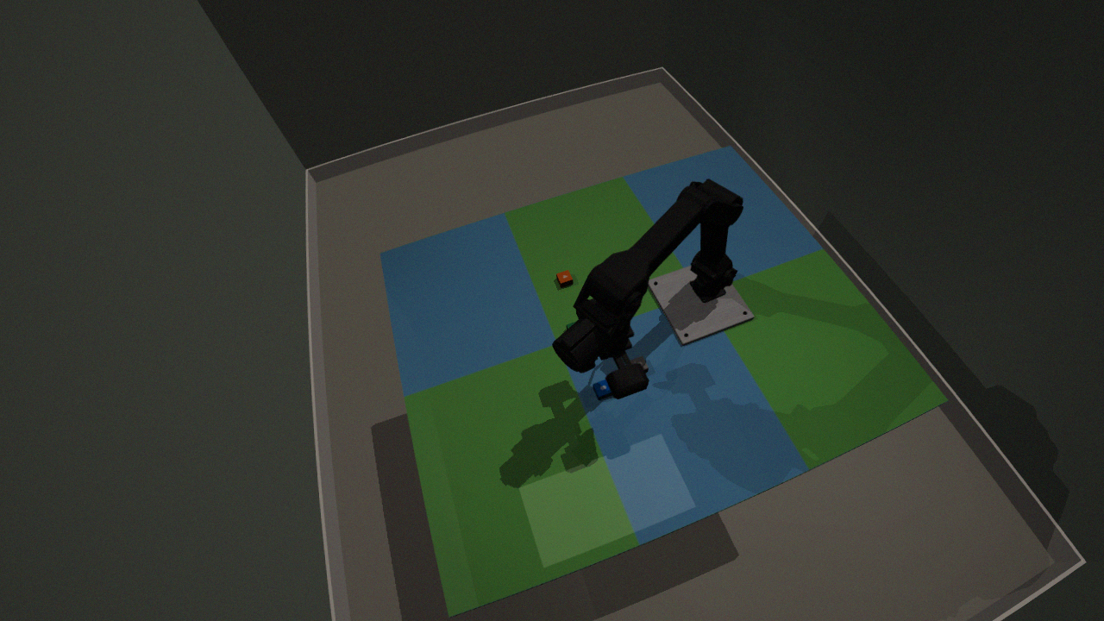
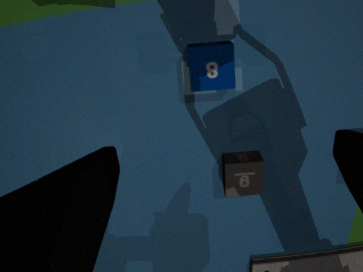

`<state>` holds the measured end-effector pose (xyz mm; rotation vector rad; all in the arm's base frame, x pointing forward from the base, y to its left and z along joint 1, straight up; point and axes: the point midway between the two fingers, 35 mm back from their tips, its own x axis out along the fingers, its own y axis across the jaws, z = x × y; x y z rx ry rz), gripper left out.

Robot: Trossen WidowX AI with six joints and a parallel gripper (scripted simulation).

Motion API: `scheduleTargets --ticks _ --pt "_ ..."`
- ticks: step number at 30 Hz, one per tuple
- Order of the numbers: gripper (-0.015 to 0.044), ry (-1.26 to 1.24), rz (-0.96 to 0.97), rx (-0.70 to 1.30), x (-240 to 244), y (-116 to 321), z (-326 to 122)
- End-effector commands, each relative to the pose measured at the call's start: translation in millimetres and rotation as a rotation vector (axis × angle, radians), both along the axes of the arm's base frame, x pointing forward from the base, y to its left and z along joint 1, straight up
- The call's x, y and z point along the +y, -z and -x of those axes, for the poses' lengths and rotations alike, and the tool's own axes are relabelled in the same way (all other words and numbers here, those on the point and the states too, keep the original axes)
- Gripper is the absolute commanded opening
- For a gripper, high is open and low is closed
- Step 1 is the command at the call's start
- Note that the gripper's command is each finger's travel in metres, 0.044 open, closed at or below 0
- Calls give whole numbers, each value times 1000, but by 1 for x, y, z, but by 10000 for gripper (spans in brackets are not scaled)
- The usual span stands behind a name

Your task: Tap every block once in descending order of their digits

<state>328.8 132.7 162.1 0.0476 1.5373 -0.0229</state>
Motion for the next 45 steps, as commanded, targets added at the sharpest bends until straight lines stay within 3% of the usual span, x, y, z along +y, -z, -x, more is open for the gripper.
scheduleTargets --ticks 1,22,33,45 --pt "400 -3 1 2 4 1 -19" --pt "400 -3 1 2 1 1 -19" --pt "400 -3 15 3 -166 3 -13" --pt "400 -3 16 3 -170 3 -12"
